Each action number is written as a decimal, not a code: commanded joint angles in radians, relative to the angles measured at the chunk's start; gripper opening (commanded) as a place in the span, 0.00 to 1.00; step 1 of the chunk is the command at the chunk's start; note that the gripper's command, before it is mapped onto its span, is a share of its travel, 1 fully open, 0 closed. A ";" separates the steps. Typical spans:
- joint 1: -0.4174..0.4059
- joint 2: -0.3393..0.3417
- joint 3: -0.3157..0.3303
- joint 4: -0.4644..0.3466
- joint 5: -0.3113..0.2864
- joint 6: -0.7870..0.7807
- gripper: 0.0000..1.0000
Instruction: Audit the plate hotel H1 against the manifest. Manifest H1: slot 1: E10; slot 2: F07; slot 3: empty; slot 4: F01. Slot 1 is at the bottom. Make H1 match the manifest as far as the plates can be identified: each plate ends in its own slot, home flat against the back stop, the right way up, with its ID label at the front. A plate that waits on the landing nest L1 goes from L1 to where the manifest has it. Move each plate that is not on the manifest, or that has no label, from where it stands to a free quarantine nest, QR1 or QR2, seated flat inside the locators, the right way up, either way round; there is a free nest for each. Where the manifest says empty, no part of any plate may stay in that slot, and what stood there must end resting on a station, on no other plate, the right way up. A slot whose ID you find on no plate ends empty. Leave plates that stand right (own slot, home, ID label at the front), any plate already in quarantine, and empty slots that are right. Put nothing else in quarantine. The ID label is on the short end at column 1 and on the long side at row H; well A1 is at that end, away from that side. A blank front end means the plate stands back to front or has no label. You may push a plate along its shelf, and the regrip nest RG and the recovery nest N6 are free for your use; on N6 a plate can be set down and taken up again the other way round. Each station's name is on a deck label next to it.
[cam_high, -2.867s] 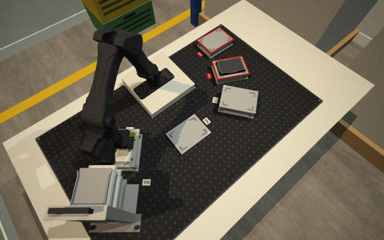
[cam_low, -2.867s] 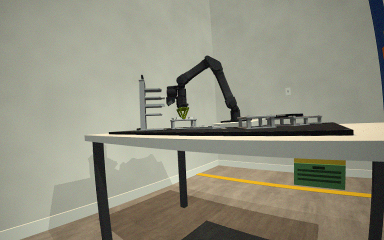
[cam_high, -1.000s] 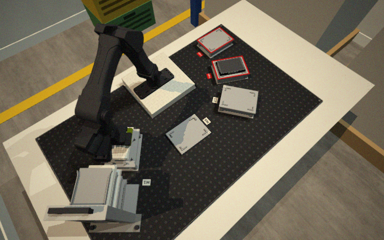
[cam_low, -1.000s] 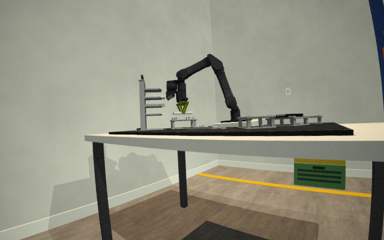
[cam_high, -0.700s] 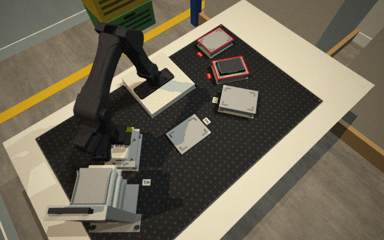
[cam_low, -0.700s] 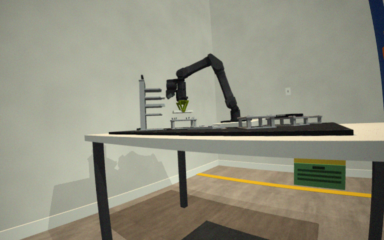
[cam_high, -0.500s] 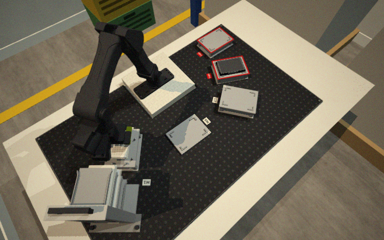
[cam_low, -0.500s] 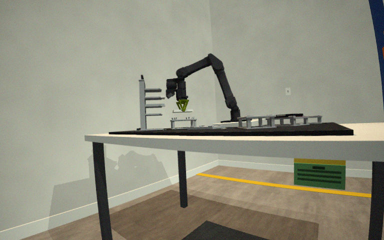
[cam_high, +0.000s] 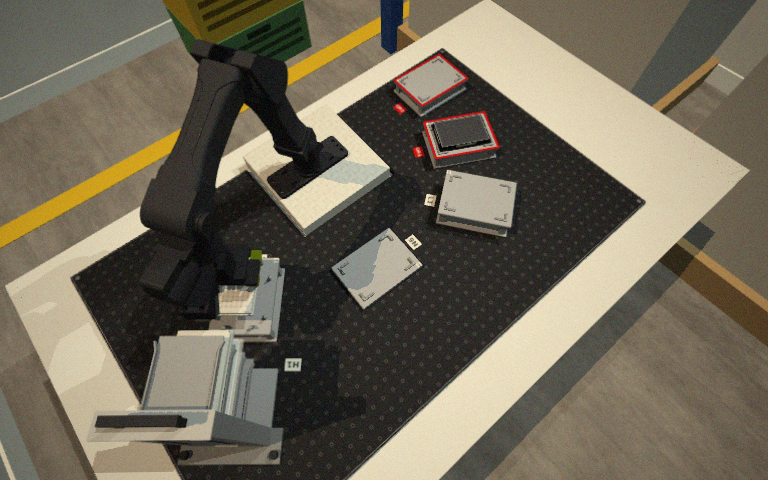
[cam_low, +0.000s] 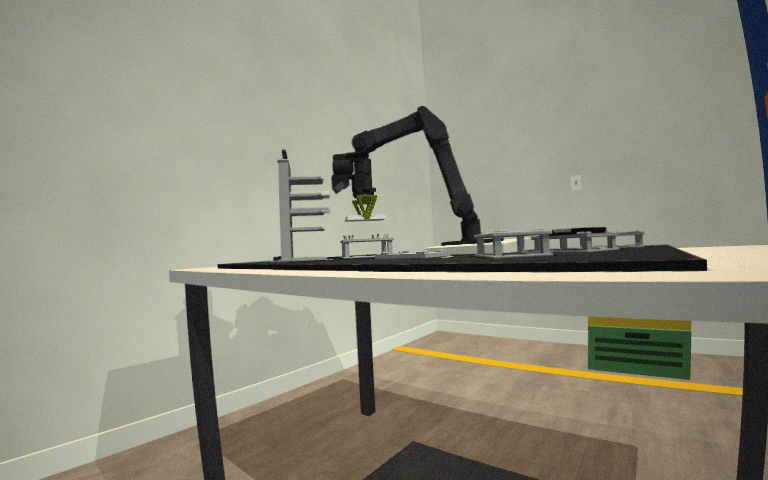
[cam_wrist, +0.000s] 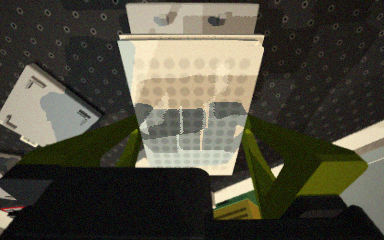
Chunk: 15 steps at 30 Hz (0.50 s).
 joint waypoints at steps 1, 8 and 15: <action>-0.003 -0.009 0.021 -0.015 -0.001 -0.001 0.86; -0.005 -0.011 0.086 -0.082 -0.001 -0.003 0.86; -0.006 -0.009 0.141 -0.135 -0.001 -0.004 0.86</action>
